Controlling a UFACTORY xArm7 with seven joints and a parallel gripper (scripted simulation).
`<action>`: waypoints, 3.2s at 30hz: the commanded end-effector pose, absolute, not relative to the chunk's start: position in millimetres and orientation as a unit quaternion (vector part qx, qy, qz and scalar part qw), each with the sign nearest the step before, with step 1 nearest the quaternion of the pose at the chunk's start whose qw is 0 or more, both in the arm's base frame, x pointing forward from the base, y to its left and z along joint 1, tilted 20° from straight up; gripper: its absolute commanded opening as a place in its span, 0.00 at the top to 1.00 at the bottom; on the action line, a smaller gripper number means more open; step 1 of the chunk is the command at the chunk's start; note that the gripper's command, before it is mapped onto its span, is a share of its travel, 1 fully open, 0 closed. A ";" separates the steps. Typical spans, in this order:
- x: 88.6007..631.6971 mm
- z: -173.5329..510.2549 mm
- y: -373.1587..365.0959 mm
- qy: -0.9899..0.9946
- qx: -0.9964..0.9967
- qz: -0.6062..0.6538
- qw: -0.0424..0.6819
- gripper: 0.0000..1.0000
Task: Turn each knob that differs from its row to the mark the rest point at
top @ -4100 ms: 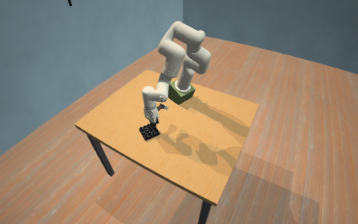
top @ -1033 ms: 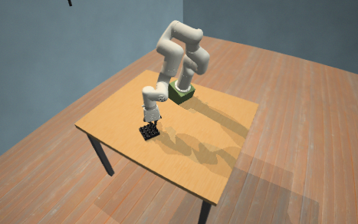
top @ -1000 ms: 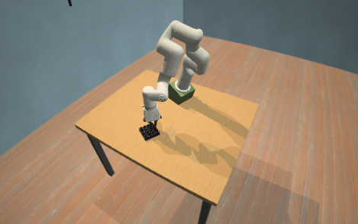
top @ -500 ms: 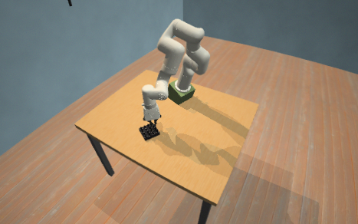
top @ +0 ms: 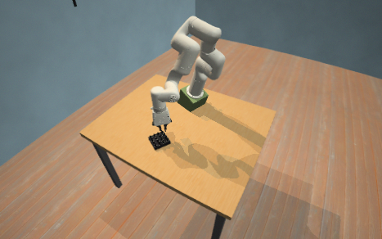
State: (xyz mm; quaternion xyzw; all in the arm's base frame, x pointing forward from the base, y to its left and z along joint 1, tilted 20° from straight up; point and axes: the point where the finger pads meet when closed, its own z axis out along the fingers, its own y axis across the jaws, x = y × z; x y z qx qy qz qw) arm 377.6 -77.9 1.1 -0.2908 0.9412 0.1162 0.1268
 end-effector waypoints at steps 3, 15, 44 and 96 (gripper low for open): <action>378.4 2.2 -78.9 0.941 -0.290 0.115 0.128 0.81; 378.1 3.9 -79.4 0.941 -0.290 0.115 0.128 0.00; 359.0 109.2 -112.1 0.941 -0.291 0.115 0.128 0.00; 359.0 109.2 -112.1 0.941 -0.291 0.115 0.128 0.00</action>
